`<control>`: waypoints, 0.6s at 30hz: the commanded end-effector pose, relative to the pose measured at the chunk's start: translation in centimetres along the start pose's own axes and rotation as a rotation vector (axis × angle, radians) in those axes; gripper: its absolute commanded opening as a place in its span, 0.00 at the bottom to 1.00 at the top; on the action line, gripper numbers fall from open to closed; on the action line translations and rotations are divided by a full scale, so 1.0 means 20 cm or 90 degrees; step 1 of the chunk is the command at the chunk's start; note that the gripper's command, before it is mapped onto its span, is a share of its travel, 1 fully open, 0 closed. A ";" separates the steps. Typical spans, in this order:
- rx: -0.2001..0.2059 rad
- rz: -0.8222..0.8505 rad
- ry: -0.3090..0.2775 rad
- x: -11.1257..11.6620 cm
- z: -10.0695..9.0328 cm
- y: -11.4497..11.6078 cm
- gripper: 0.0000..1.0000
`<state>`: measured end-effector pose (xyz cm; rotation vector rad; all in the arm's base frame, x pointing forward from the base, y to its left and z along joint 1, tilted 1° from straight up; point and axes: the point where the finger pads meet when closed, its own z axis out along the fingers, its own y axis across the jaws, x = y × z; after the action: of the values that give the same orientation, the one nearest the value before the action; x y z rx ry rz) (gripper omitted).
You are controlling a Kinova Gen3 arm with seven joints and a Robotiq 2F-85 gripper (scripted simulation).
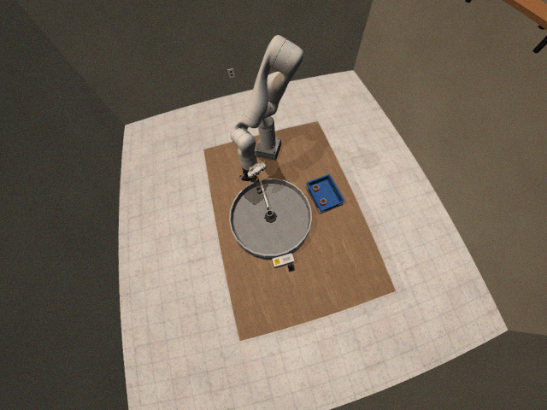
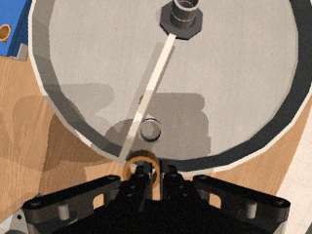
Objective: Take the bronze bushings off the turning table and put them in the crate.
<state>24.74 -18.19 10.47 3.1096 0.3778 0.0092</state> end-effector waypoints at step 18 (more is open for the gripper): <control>-0.001 -0.001 0.002 0.20 0.00 -0.22 0.00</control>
<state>27.45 -13.06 10.46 3.1097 0.3733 0.0091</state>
